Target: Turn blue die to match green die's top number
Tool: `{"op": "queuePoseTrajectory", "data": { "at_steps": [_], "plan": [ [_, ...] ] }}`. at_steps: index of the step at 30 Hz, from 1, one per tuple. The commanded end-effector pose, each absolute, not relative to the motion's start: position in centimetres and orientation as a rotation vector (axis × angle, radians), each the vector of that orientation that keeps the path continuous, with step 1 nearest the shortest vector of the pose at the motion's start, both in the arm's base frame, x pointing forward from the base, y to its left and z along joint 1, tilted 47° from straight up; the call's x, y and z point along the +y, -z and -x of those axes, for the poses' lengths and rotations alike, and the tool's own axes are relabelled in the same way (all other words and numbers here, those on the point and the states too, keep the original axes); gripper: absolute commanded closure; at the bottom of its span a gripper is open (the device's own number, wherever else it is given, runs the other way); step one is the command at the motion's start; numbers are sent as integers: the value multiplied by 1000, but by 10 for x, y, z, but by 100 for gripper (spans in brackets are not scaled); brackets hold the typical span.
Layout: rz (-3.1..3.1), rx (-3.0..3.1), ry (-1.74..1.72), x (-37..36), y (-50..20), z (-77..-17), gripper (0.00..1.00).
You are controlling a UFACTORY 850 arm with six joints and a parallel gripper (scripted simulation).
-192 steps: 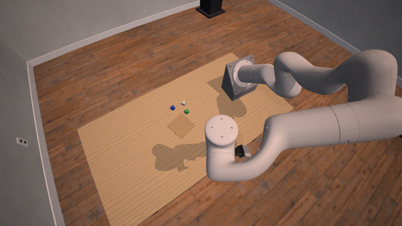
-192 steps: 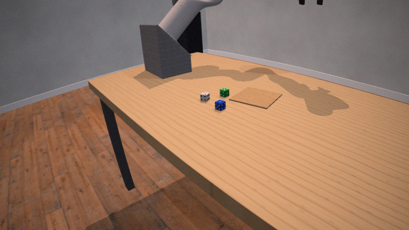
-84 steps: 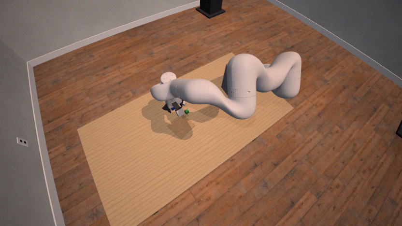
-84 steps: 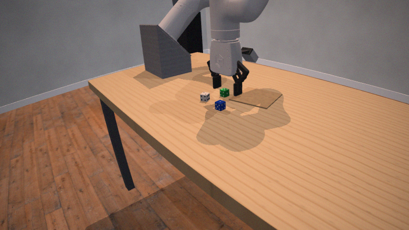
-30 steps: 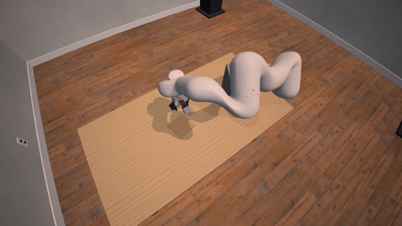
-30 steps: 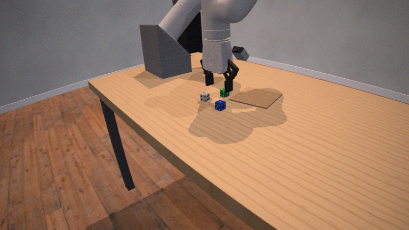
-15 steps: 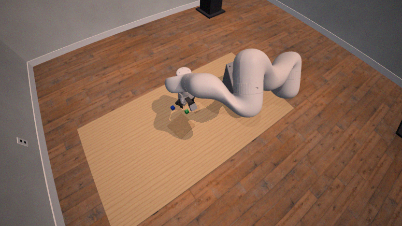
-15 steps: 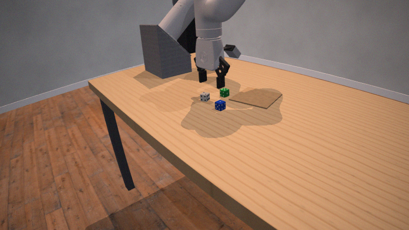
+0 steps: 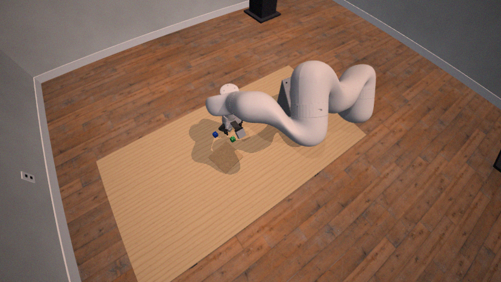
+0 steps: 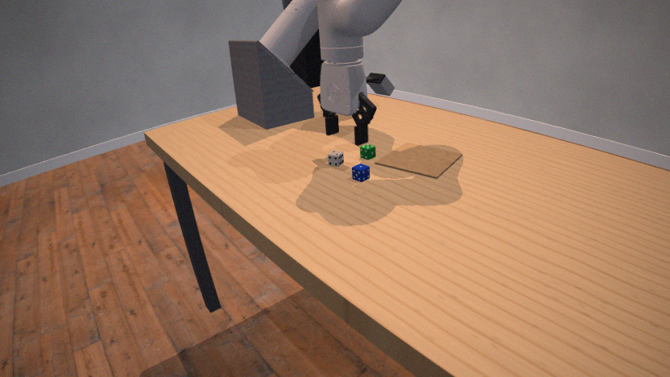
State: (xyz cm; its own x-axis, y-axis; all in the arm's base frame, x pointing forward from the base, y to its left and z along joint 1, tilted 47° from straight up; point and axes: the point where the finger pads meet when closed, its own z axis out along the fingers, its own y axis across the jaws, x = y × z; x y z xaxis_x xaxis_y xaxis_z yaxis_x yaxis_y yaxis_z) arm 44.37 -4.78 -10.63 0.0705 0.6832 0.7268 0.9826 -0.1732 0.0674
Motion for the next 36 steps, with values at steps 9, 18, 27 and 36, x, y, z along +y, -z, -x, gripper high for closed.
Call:
{"op": "queuePoseTrajectory", "data": {
  "at_steps": [9,18,27,36],
  "plan": [
    [1909,-1650,891,-49,106,-444,0],
    [1909,-1650,891,-48,106,-444,0],
    [1910,-1650,891,-33,88,-453,0],
    [1910,-1650,891,-10,61,-466,0]
  ]
}}
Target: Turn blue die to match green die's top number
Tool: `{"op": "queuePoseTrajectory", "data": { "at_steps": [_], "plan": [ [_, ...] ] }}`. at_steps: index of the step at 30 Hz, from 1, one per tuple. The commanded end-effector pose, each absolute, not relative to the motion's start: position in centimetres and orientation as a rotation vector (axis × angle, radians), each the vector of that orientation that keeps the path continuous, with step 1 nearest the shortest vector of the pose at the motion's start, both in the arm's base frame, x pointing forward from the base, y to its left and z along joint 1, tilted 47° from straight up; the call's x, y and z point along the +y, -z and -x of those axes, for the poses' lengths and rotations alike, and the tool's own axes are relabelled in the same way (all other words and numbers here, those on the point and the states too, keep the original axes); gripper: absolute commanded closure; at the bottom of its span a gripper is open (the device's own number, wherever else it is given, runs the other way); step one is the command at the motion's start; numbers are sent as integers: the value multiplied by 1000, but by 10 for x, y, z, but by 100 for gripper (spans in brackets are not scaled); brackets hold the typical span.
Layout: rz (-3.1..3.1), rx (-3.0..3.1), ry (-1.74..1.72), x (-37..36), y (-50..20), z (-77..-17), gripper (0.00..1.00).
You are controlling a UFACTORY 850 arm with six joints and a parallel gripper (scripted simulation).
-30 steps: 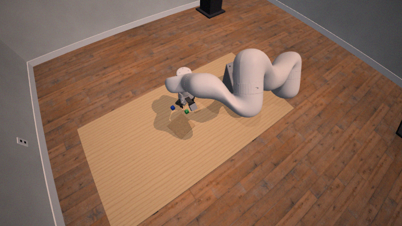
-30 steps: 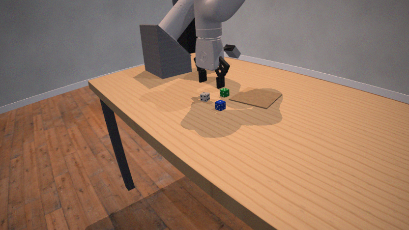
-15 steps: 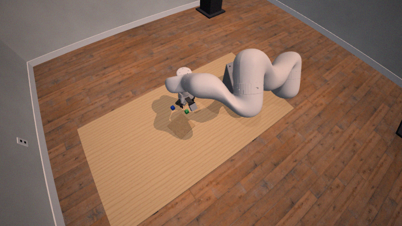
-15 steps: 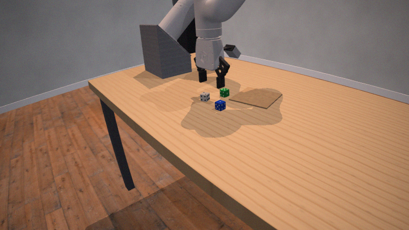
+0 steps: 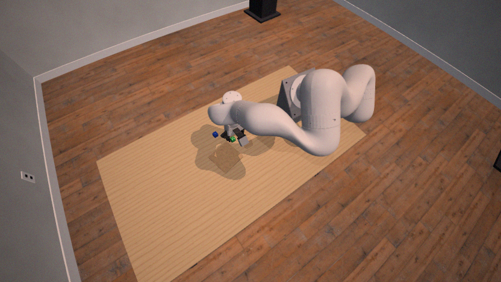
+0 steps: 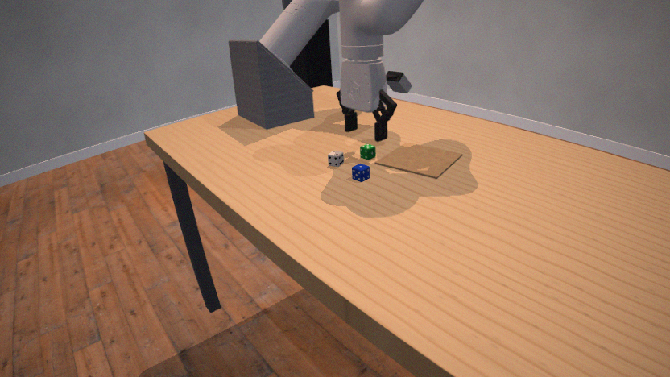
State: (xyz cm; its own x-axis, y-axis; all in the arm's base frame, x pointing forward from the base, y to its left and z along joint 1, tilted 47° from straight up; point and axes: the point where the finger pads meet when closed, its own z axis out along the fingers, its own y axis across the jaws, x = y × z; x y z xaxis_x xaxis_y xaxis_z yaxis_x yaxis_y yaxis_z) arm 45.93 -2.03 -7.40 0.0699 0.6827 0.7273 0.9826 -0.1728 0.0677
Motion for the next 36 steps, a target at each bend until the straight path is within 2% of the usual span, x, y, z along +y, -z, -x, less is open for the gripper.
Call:
{"op": "queuePoseTrajectory", "data": {
  "at_steps": [1,36],
  "plan": [
    [1910,-1650,891,-8,58,-467,0],
    [1910,-1650,891,-3,53,-470,0]
  ]
}}
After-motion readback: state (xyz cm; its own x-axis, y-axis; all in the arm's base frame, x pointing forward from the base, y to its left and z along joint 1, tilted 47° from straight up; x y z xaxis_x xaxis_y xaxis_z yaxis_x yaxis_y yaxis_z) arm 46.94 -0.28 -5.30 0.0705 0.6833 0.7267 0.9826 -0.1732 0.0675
